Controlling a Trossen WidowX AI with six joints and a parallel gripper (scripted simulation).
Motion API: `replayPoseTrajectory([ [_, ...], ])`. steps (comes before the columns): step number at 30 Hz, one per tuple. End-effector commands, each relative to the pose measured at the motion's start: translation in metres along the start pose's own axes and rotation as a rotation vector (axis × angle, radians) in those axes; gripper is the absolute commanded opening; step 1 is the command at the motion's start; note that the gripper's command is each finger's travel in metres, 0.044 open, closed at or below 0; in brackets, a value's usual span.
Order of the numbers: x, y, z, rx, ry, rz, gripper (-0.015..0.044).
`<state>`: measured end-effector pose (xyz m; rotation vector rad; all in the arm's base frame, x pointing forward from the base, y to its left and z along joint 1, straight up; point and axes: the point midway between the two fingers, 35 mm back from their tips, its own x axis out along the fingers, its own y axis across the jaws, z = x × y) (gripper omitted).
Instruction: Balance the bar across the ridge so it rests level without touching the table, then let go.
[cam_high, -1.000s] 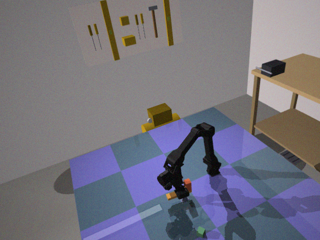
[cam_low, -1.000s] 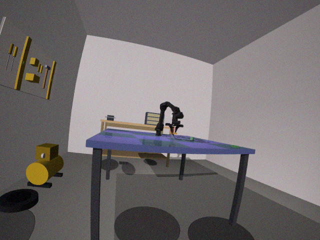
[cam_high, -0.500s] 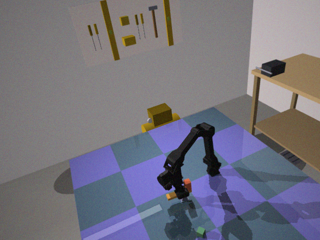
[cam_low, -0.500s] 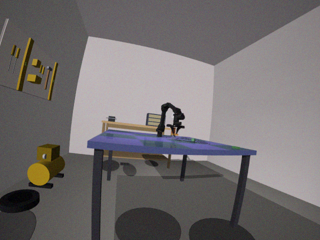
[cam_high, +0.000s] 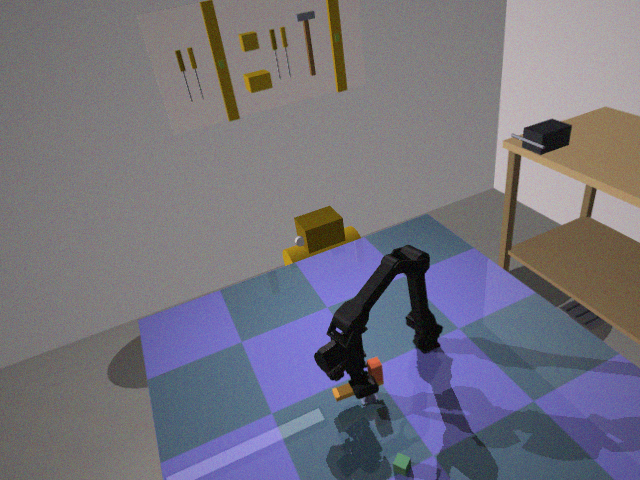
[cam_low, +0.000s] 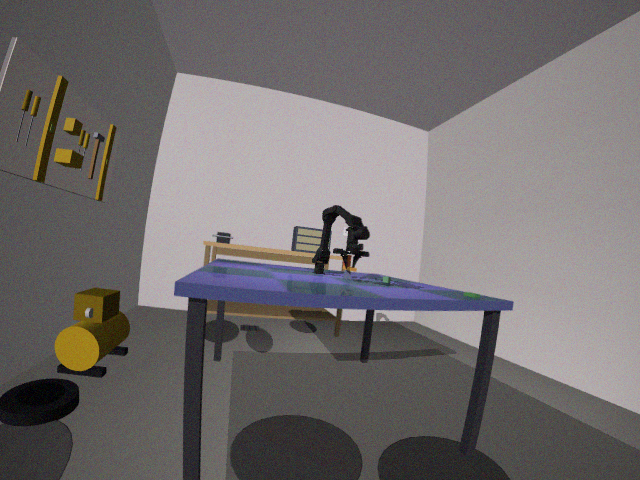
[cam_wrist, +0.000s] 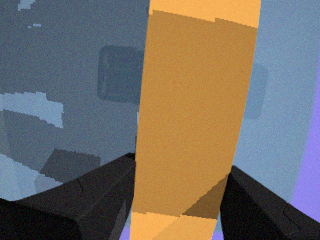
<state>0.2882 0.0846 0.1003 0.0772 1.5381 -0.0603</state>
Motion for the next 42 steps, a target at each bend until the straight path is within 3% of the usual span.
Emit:
replayPoseTrajectory([
  [1,0.0001,0.0000,0.0000,0.000,0.000,0.000,0.0000],
  [18,0.0001,0.0000,0.0000,0.000,0.000,0.000,0.0000],
  [25,0.0001,0.0000,0.0000,0.000,0.000,0.000,0.0167],
  [42,0.0001,0.0000,0.0000,0.000,0.000,0.000,0.0168],
])
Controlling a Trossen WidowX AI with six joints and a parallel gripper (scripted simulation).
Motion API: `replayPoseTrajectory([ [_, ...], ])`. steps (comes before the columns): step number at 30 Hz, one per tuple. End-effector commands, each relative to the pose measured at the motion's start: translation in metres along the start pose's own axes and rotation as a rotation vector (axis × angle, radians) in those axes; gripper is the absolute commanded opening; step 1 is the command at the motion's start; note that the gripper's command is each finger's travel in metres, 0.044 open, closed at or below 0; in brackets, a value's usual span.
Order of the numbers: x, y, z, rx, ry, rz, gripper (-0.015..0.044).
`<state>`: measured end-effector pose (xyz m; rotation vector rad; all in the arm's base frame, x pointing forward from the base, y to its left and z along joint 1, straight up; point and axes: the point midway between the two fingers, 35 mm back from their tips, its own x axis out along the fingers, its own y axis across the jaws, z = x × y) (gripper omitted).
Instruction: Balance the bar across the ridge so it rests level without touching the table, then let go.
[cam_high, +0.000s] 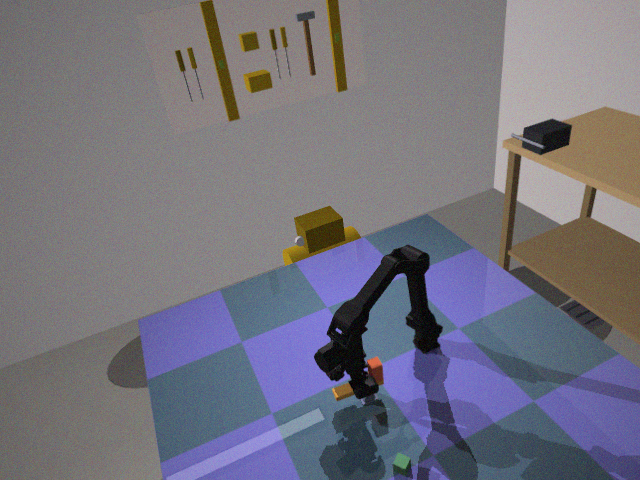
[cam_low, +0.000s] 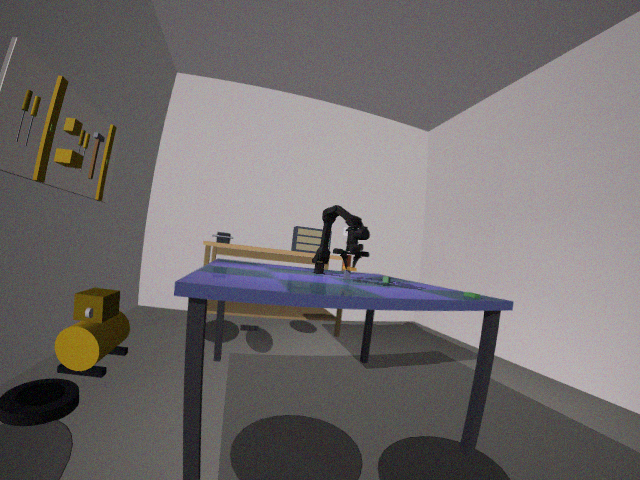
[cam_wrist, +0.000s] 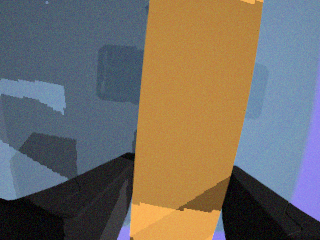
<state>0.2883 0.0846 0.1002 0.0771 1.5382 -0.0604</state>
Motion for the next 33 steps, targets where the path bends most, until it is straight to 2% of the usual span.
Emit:
replayPoseTrajectory([
  [1,0.0001,0.0000,0.0000,0.000,0.000,0.000,0.0168],
  [33,0.0001,0.0000,0.0000,0.000,0.000,0.000,0.0185],
])
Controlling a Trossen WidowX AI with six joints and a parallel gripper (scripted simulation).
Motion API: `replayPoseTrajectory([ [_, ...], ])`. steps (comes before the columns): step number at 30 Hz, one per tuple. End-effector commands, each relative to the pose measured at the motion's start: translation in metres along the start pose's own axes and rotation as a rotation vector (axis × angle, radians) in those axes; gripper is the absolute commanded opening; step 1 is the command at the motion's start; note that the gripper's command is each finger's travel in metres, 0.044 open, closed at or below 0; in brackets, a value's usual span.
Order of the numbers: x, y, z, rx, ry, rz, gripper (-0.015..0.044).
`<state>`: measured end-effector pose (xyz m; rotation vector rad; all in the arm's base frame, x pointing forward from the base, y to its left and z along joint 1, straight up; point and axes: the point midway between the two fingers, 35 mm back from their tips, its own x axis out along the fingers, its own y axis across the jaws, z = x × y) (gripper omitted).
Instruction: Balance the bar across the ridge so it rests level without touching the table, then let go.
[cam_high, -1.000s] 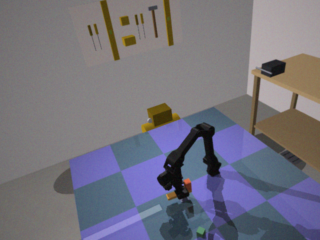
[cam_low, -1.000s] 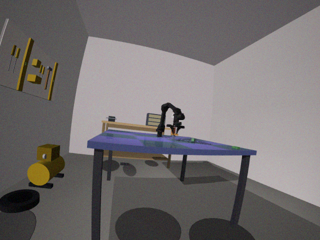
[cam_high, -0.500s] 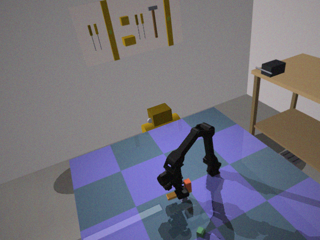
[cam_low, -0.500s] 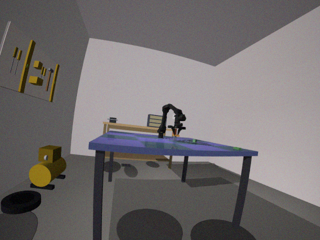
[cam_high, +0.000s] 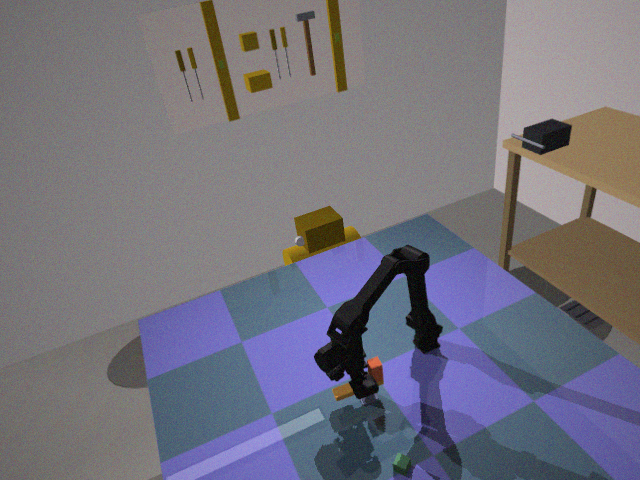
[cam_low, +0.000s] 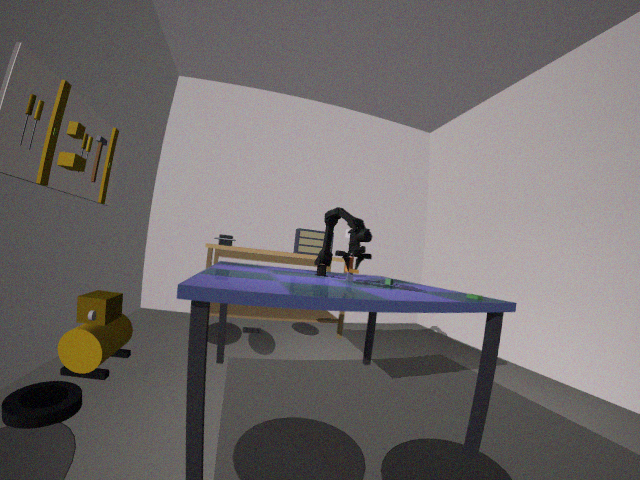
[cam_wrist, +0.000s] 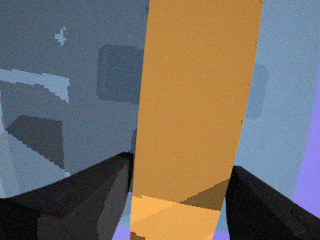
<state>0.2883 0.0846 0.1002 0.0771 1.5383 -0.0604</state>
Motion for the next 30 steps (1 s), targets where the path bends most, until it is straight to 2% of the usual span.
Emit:
replayPoseTrajectory([
  [1,0.000,0.000,0.000,0.000,0.000,0.000,0.0185],
  [5,0.000,0.000,0.000,0.000,0.000,0.000,0.0185],
  [15,0.000,0.000,0.000,0.000,0.000,0.000,0.0440],
  [19,-0.008,0.001,0.001,0.000,0.000,0.000,0.0440],
  [26,-0.092,0.001,0.001,0.000,0.000,0.000,0.0440],
  [30,-0.100,0.000,0.000,0.000,0.000,0.000,0.0440],
])
